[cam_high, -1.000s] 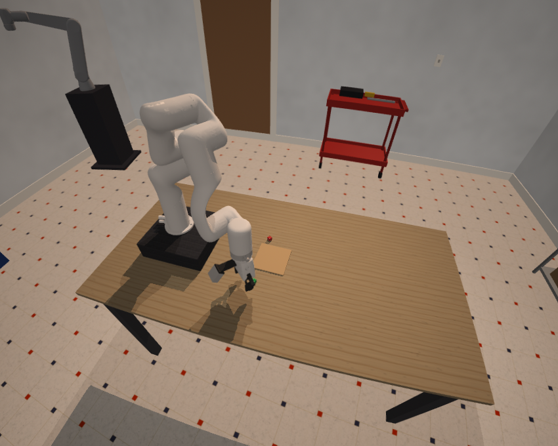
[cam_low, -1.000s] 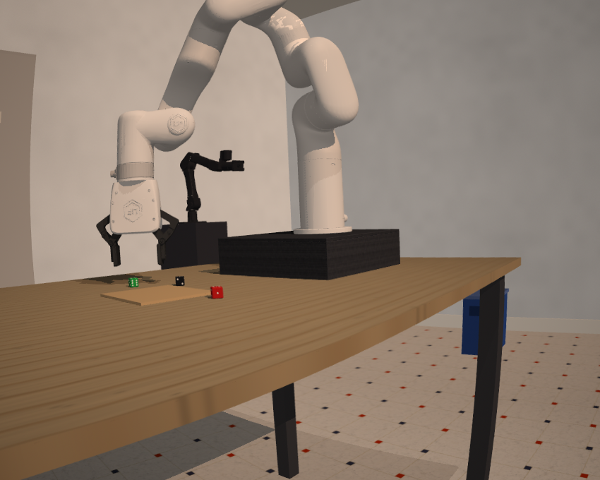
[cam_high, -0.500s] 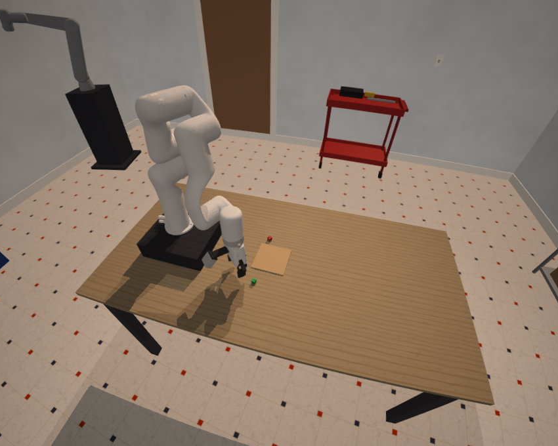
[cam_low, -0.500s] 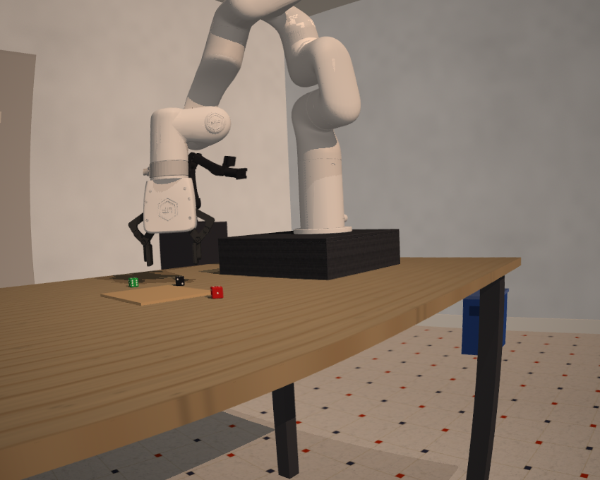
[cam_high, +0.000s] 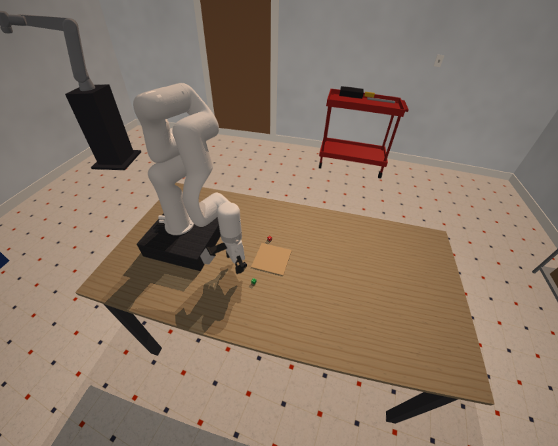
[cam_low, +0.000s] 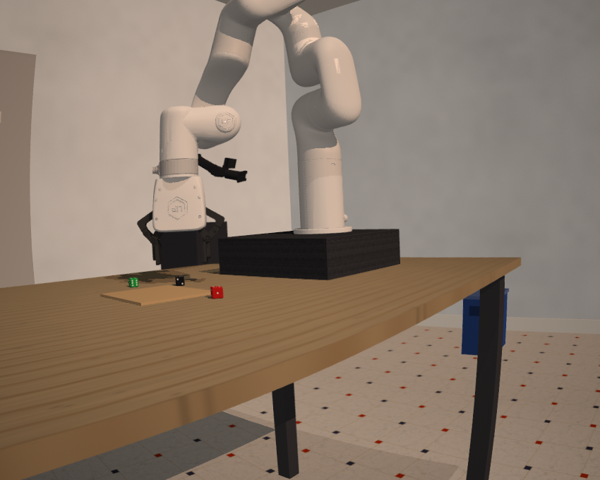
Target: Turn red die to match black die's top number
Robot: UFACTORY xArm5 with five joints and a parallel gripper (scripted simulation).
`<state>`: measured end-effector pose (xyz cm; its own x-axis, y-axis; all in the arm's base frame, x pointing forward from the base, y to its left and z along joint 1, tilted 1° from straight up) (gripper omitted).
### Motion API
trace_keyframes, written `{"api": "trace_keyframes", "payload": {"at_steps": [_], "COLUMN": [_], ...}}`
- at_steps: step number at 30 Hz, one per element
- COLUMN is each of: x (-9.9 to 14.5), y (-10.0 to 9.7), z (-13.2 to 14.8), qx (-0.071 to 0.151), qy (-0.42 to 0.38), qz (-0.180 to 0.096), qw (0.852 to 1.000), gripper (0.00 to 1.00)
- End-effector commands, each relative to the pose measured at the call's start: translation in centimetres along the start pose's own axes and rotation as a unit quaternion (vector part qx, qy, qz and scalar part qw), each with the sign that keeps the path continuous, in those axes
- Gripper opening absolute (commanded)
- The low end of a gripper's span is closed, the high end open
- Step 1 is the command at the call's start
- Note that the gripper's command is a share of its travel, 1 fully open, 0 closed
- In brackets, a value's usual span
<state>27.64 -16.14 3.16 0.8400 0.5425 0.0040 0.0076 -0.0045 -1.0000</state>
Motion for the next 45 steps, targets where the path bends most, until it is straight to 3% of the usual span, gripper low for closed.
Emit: {"api": "trace_keyframes", "payload": {"at_steps": [1,33,39,45], "x": [0.0,0.2,1.9,5.6], "y": [-0.1,-0.1,-0.1,-0.2], "z": [-0.1,0.0,0.9,2.8], "qx": [-0.001,-0.001,-0.001,-0.002], "qy": [0.000,0.000,0.000,0.000], "qz": [-0.001,-0.001,-0.001,-0.003], "qw": [1.000,1.000,1.000,1.000], "gripper": [1.00,1.00,1.00,1.00]}}
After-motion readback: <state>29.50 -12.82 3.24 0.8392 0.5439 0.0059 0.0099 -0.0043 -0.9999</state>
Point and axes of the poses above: the point where the finger pads meet when closed, its own y axis out along the fingers, its own z axis across the jaws, x = y × z, the point moved 6 cm from there along -y, back along the fingers, and after that the axes turned 1 degree about y, right-handed, at the moved point
